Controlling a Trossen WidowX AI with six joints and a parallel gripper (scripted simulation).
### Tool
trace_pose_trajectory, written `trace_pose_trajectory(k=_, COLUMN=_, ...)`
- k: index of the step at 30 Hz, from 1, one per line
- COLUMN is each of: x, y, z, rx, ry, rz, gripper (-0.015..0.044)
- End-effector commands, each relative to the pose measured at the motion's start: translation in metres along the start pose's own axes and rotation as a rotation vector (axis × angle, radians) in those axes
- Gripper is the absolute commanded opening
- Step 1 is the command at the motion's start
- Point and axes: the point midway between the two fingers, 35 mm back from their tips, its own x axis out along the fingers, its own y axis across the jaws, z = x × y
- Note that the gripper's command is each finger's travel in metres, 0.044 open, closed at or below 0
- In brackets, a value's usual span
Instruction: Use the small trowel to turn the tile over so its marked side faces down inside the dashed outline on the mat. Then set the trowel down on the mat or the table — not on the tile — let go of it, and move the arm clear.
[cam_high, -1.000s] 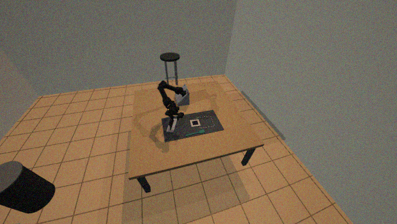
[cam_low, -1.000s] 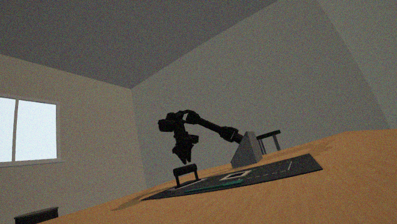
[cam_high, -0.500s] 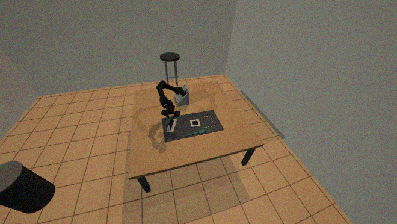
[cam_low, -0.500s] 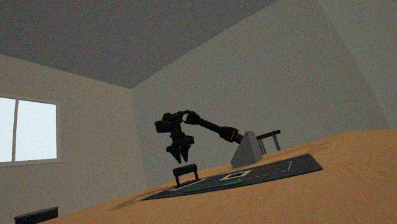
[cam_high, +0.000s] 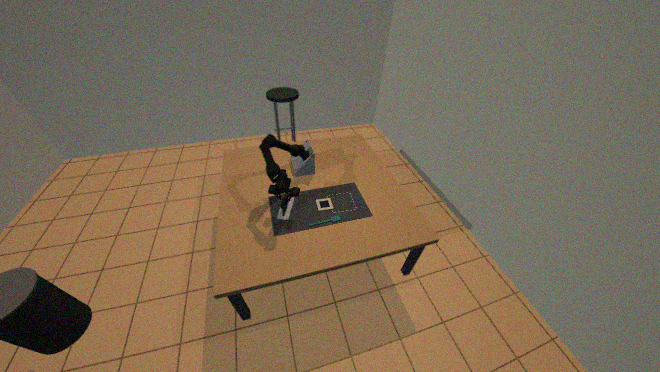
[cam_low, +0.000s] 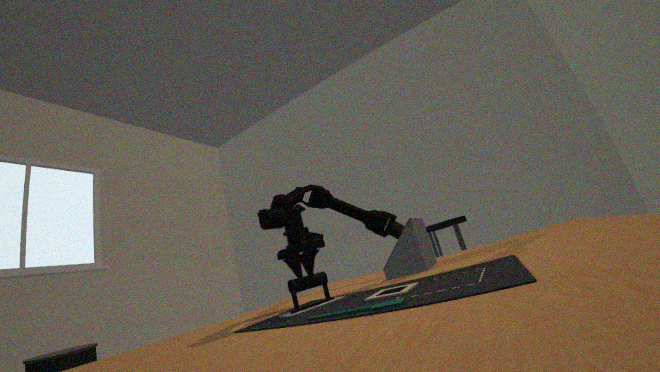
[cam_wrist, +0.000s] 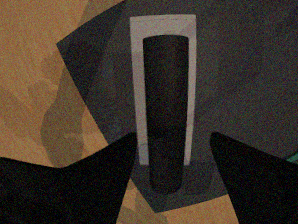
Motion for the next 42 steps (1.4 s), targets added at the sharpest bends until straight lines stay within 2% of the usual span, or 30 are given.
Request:
trace_pose_trajectory(k=1, x=0.005, y=-0.001, z=0.000, rx=-0.005, ry=0.000, rz=-0.006, gripper=0.0270)
trace_pose_trajectory(k=11, x=0.019, y=-0.001, z=0.000, rx=-0.006, ry=0.004, rz=-0.007, gripper=0.0270)
trace_pose_trajectory(k=13, x=0.019, y=-0.001, z=0.000, rx=-0.006, ry=0.004, rz=-0.007, gripper=0.0217)
trace_pose_trajectory(k=26, x=0.019, y=-0.001, z=0.000, rx=-0.006, ry=0.004, rz=-0.007, gripper=0.0131)
trace_pose_trajectory(k=42, x=0.019, y=-0.001, z=0.000, rx=0.068, ry=0.003, rz=-0.007, gripper=0.0130)
